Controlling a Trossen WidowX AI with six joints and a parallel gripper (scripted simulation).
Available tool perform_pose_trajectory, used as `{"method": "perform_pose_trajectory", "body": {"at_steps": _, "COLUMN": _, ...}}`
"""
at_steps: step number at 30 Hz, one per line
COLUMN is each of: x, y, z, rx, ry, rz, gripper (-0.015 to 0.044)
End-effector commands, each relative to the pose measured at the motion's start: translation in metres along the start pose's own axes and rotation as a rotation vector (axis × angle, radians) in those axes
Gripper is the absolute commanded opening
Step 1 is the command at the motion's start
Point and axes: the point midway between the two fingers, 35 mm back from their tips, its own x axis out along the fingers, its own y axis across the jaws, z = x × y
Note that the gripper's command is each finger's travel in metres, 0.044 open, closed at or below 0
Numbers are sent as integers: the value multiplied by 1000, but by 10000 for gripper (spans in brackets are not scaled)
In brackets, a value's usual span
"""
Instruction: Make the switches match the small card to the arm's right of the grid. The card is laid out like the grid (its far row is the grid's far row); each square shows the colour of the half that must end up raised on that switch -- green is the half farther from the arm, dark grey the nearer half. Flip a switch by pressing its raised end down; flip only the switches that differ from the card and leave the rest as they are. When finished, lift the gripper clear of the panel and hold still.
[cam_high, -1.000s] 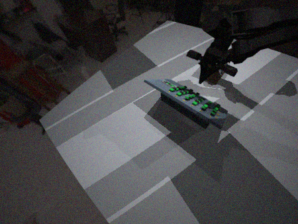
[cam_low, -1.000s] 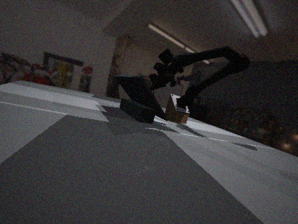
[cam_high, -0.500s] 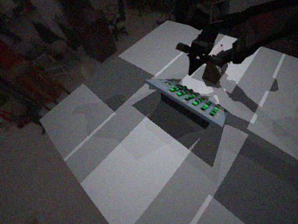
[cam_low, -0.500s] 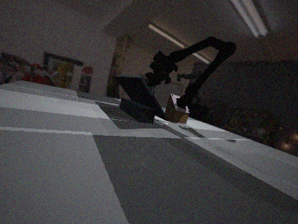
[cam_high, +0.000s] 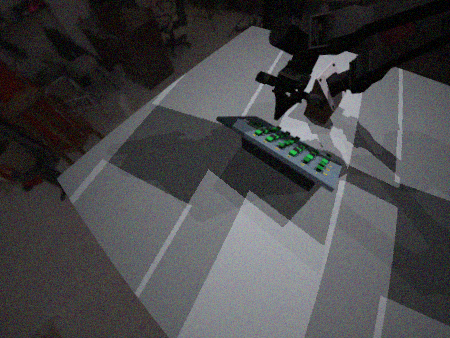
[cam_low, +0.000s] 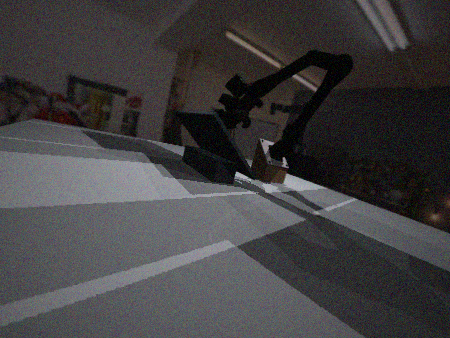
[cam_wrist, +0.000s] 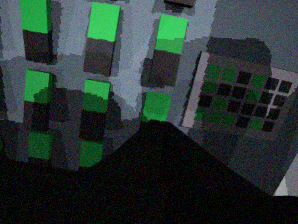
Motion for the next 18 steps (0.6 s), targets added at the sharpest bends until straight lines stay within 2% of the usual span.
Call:
{"method": "perform_pose_trajectory", "body": {"at_steps": 1, "x": 8, "y": 0, "z": -2, "rx": 7, "ry": 4, "rz": -2, "gripper": 0}}
{"method": "perform_pose_trajectory", "body": {"at_steps": 18, "x": 25, "y": 0, "z": -2, "rx": 7, "ry": 4, "rz": -2, "gripper": 0}}
